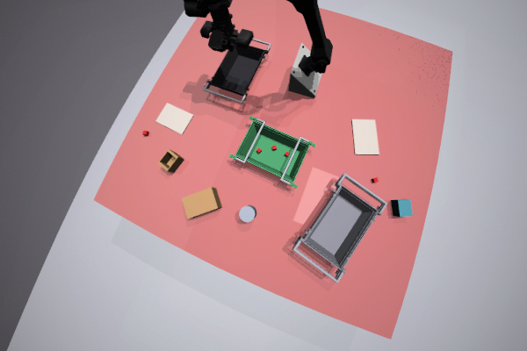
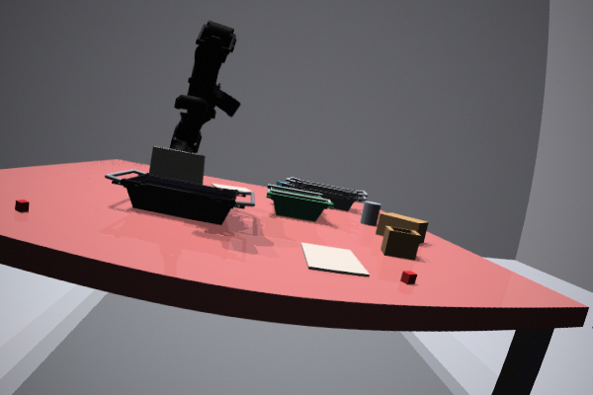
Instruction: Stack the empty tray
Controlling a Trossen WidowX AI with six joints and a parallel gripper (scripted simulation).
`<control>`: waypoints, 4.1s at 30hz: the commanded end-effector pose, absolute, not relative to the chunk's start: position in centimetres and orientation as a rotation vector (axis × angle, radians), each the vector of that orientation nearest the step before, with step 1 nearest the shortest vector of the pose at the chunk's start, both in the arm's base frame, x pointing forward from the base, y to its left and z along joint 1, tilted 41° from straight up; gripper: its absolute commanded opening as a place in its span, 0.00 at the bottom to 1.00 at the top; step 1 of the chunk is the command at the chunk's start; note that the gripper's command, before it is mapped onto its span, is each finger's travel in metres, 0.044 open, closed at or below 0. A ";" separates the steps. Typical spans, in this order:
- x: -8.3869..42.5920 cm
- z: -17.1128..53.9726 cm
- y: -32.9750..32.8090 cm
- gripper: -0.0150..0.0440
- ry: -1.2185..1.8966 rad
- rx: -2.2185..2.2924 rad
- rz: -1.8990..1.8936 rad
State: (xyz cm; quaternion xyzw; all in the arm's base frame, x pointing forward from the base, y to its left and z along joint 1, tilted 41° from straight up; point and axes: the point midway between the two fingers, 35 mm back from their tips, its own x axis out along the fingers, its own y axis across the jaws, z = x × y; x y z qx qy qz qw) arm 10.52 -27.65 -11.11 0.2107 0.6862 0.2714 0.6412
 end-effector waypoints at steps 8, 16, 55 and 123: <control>10.7 -10.3 -28.6 0.25 1.563 0.471 0.609; 10.7 -10.3 -28.6 0.25 1.563 0.471 0.609; 10.7 -9.9 -29.0 0.61 1.563 0.470 0.606; 8.8 -16.1 -11.9 0.68 1.561 0.470 0.614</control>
